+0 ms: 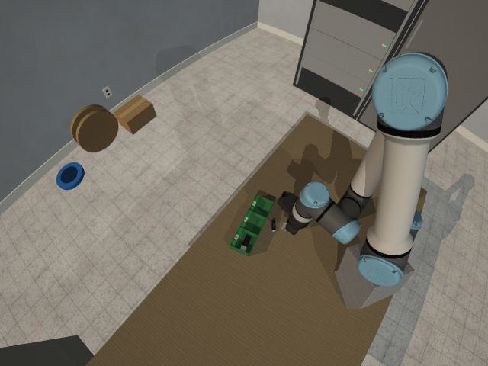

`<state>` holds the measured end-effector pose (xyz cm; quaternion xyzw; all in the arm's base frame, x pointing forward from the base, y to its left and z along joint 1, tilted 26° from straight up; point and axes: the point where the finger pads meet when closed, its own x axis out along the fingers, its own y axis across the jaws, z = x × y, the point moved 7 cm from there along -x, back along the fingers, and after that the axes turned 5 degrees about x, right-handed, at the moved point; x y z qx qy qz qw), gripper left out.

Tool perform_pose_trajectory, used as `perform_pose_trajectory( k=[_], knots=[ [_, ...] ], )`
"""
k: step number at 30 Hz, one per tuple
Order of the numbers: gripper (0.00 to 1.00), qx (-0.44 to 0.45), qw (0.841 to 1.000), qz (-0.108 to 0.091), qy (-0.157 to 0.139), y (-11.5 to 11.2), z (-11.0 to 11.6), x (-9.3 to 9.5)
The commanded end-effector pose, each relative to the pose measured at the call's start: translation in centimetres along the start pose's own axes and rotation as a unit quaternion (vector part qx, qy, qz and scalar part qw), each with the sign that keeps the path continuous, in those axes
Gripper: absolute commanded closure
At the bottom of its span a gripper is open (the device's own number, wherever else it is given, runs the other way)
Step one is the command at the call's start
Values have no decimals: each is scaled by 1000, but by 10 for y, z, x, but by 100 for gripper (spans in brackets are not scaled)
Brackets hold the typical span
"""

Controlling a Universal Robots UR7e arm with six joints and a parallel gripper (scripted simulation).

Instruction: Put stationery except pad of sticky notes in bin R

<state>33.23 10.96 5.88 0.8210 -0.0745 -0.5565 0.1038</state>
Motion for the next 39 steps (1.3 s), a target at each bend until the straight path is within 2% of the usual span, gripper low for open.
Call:
perform_pose_trajectory(
  k=[1,25,39],
  knots=[
    [38,-78,997,-5,2,-1,-1,0],
    [38,-207,978,-6,3,-3,-2,0],
    [38,-298,954,-6,4,-5,-1,0]
  ],
)
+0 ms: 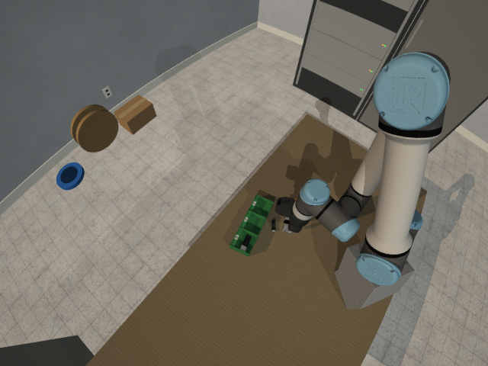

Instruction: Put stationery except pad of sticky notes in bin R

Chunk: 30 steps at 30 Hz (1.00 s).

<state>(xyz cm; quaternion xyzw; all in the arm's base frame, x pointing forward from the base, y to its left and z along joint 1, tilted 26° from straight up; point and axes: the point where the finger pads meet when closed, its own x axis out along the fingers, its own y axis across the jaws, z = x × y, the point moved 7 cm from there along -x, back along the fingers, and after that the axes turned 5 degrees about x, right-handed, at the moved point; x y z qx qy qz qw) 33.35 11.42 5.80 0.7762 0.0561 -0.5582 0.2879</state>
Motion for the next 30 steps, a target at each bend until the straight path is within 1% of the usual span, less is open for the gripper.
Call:
perform_pose_trajectory(
  k=[1,3,4,8,18,20,21,30],
  knots=[
    [38,-78,997,-4,4,-1,0,0],
    [38,-78,997,-4,4,-1,0,0],
    [38,-96,995,-4,4,-1,0,0],
    [38,-119,993,-4,4,-1,0,0],
    [38,-178,984,-4,5,-2,1,0],
    [38,-178,984,-4,5,-2,1,0],
    [38,-195,981,-4,5,-2,2,0],
    [38,-247,969,-4,6,-2,3,0]
  ],
)
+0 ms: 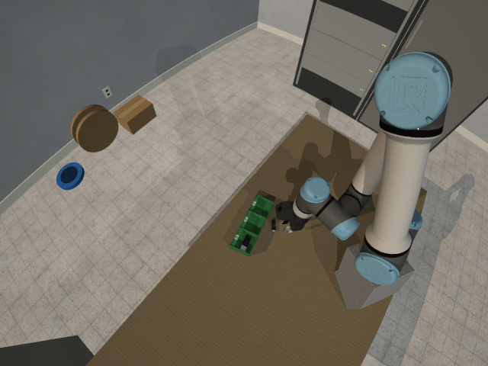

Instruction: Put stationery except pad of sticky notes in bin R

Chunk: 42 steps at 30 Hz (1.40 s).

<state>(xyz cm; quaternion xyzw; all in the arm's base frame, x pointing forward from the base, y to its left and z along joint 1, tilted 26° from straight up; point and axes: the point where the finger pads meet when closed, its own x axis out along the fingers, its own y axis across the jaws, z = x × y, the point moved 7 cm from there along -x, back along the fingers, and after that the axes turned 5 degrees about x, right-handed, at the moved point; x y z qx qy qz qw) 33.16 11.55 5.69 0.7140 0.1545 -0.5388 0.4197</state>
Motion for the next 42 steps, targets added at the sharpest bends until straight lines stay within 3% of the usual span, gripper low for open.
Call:
perform_pose_trajectory(
  k=[1,24,42],
  knots=[
    [38,-78,997,-2,5,0,1,0],
    [38,-201,980,-2,7,-2,4,0],
    [38,-315,949,-1,8,-2,9,0]
  ],
)
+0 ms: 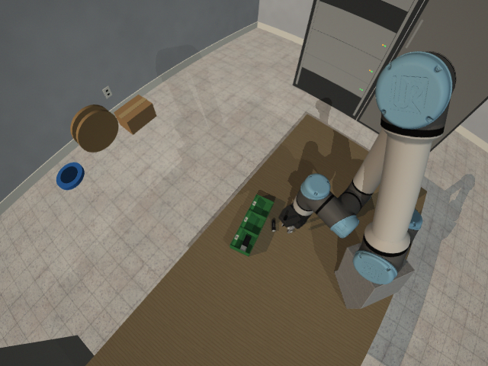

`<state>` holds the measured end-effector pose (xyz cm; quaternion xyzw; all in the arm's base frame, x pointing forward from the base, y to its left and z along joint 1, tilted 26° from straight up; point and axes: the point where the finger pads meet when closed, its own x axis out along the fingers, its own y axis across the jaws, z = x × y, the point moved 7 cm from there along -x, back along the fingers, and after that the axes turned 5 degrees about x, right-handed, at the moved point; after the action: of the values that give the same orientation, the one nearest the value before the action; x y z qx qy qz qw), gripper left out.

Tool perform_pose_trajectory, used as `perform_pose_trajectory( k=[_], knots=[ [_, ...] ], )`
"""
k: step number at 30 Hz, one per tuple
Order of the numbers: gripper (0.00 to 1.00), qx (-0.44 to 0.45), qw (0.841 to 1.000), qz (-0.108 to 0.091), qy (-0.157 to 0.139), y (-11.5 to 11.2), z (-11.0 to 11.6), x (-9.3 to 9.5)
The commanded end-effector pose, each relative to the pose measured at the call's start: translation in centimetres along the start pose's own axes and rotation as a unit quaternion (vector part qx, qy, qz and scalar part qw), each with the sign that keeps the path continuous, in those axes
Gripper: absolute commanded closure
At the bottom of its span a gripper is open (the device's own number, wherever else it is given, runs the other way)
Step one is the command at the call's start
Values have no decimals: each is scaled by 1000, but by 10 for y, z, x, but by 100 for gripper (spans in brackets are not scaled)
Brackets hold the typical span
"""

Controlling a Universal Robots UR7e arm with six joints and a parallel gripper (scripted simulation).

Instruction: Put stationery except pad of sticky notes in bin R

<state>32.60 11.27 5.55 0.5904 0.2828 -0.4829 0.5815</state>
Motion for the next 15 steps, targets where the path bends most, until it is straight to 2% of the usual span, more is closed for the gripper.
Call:
perform_pose_trajectory(
  k=[1,15],
  knots=[
    [38,-78,997,0,6,-1,3,0],
    [38,-154,988,1,6,-3,6,0]
  ],
)
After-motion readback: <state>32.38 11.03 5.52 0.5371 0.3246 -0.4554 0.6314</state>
